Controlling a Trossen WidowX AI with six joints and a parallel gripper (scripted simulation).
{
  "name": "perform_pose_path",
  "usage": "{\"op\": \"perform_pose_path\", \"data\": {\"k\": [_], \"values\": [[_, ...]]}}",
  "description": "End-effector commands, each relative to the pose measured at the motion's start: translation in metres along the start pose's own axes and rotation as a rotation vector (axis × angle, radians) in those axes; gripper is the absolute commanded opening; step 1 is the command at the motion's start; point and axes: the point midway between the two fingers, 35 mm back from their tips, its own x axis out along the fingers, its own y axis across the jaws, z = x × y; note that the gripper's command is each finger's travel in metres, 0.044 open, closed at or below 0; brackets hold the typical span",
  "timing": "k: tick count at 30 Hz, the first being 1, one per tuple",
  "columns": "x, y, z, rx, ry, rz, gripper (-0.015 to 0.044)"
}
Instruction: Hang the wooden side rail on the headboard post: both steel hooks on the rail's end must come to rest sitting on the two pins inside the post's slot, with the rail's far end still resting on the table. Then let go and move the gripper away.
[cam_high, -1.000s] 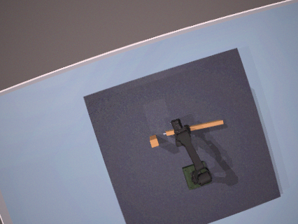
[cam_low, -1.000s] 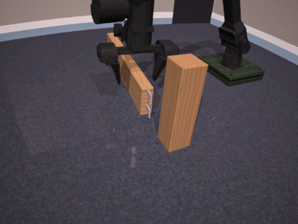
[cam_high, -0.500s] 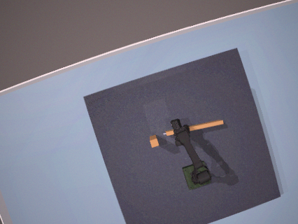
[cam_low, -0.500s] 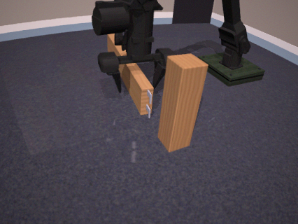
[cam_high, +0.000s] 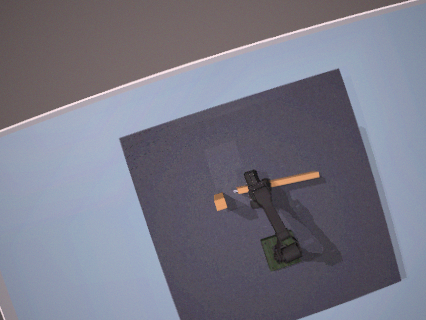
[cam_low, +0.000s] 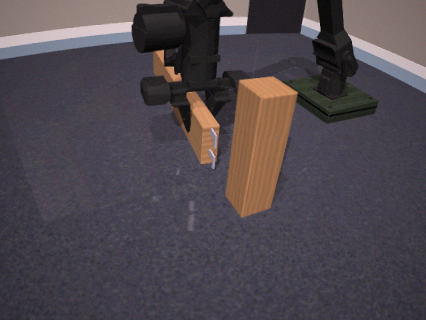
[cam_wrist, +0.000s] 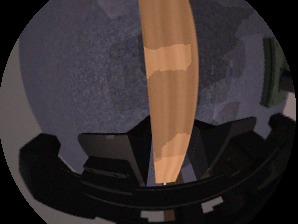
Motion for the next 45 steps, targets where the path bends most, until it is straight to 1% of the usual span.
{"op": "perform_pose_path", "data": {"k": [1, 3, 5, 6, 22, 28, 34, 39, 44, 45], "values": [[0.0004, 0.0002, 0.0006, 0.005, -0.005, 0.001, 0.0079], [0.0004, 0.0002, 0.0006, 0.005, -0.005, 0.001, 0.0065], [0.0004, 0.0002, 0.0006, 0.005, -0.005, 0.001, 0.0013], [0.0004, 0.0002, 0.0006, 0.005, -0.005, 0.001, 0.0], [0.0, 0.0002, 0.0007, -0.003, -0.005, 0.001, 0.0], [0.0, 0.0002, 0.0007, -0.085, -0.005, 0.001, 0.0], [0.0, 0.0002, 0.0007, -0.106, -0.005, 0.001, 0.0], [0.0, -0.0009, 0.0008, -0.19, -0.005, 0.001, 0.0], [-0.0002, -0.0032, 0.0011, -0.195, -0.005, 0.001, 0.0], [-0.0003, -0.0013, 0.0007, -0.158, 0.0, 0.001, 0.0]]}}
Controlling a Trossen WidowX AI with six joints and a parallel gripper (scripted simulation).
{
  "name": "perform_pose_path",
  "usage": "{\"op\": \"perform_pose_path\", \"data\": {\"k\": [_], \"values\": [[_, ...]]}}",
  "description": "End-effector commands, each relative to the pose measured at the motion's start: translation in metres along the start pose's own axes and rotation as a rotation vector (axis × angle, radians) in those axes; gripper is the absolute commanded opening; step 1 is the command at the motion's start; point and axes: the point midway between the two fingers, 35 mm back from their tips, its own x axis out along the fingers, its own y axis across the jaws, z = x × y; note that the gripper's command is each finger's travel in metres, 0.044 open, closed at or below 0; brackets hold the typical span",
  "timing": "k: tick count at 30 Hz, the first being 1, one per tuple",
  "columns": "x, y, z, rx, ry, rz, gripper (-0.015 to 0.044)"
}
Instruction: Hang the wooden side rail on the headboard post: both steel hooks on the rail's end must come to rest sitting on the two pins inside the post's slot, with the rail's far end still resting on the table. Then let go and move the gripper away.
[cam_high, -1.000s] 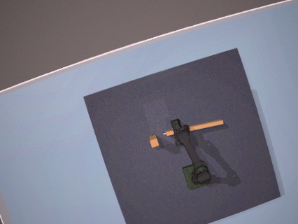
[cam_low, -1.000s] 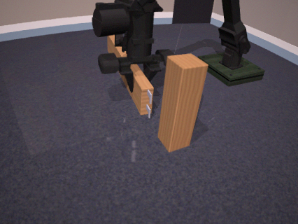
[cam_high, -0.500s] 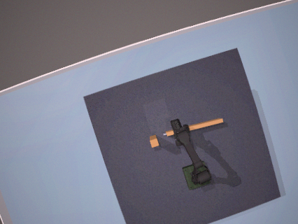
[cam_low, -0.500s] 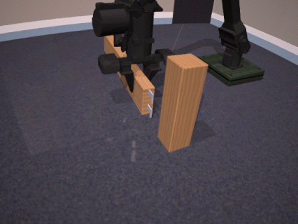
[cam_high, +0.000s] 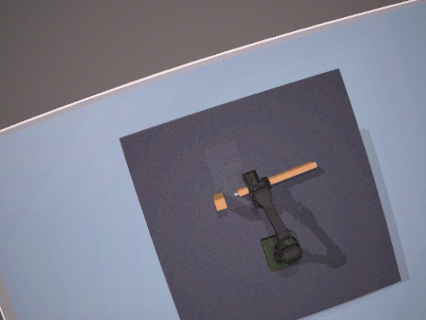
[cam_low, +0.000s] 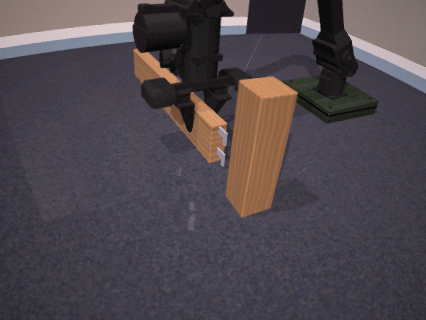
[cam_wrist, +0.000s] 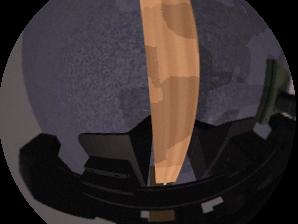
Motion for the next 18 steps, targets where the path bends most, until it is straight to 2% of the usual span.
{"op": "perform_pose_path", "data": {"k": [1, 18], "values": [[0.0, 0.0003, 0.0, 0.002, 0.0, 0.0, 0.0], [-0.0012, 0.0003, 0.0, -0.035, -0.004, 0.0, 0.0]]}}
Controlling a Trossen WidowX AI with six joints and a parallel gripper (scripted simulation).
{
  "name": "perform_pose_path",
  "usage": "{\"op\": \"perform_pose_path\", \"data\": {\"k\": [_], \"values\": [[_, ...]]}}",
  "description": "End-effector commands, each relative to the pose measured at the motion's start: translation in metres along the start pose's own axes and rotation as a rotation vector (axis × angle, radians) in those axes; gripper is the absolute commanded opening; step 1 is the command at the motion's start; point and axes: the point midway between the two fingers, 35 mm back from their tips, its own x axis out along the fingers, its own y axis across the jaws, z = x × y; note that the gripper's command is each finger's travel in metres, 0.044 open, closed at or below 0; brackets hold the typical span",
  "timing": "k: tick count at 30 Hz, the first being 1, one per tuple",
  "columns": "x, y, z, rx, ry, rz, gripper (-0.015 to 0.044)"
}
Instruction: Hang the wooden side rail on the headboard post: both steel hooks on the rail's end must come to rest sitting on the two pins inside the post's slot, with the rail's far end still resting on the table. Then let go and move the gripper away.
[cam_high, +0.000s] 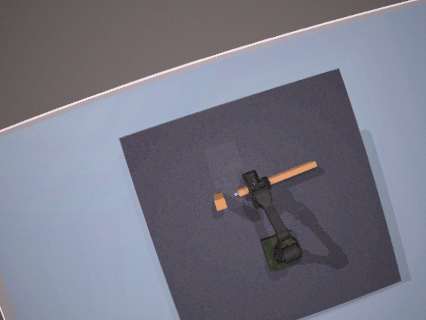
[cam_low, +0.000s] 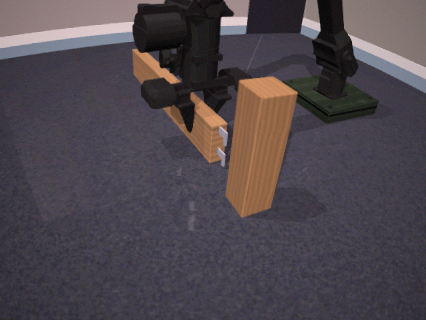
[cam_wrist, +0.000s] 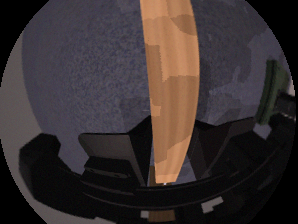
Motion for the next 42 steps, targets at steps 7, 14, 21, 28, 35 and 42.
{"op": "perform_pose_path", "data": {"k": [7, 14, 21, 28, 35, 42], "values": [[-0.0021, 0.0, 0.0, -0.028, -0.004, 0.0, 0.0], [-0.0033, 0.0, 0.0, -0.028, -0.004, 0.0, 0.0], [-0.0045, 0.0, 0.0, -0.028, -0.004, 0.0, 0.0], [-0.0057, 0.0, 0.0, -0.028, -0.004, 0.0, 0.0], [-0.0068, 0.0, 0.0, -0.028, -0.004, 0.0, 0.0], [-0.008, 0.0, 0.0, -0.028, -0.004, 0.0, 0.0]]}}
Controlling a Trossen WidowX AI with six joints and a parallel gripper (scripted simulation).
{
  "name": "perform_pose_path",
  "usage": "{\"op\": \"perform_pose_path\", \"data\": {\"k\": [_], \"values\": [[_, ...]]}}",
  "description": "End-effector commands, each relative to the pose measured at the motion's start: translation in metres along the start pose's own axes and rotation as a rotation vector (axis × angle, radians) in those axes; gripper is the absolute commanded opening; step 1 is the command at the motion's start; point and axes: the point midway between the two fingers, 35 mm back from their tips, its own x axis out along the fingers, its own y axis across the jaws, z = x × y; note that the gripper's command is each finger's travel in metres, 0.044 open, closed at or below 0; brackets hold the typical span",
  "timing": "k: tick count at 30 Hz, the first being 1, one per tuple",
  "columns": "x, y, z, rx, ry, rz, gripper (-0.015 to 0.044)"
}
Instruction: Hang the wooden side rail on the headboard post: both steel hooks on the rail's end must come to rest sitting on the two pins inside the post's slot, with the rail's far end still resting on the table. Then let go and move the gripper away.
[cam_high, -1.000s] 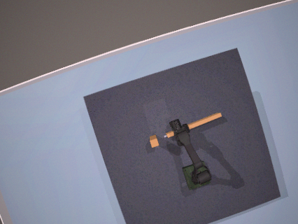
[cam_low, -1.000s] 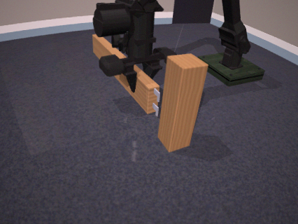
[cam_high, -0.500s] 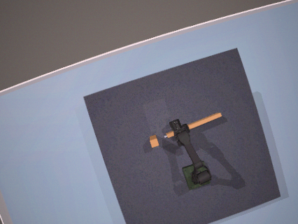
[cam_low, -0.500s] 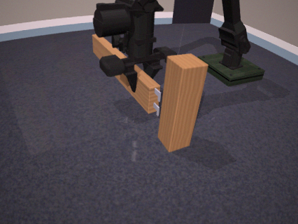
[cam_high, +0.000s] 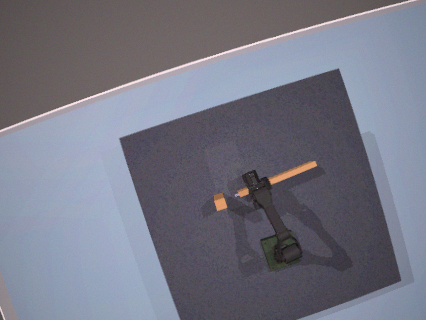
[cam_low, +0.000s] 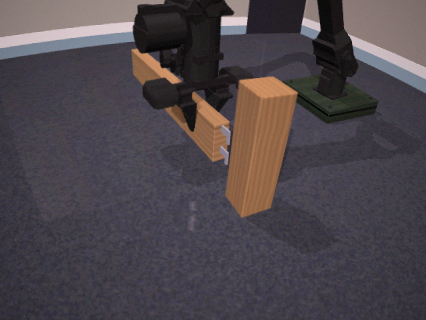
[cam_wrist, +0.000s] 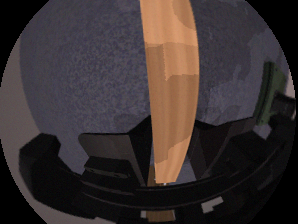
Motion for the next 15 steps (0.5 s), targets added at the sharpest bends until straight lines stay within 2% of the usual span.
{"op": "perform_pose_path", "data": {"k": [1, 15], "values": [[-0.0057, 0.0029, -0.0001, -0.012, -0.004, 0.016, 0.0], [-0.008, 0.0028, -0.0001, -0.012, -0.004, 0.016, 0.0]]}}
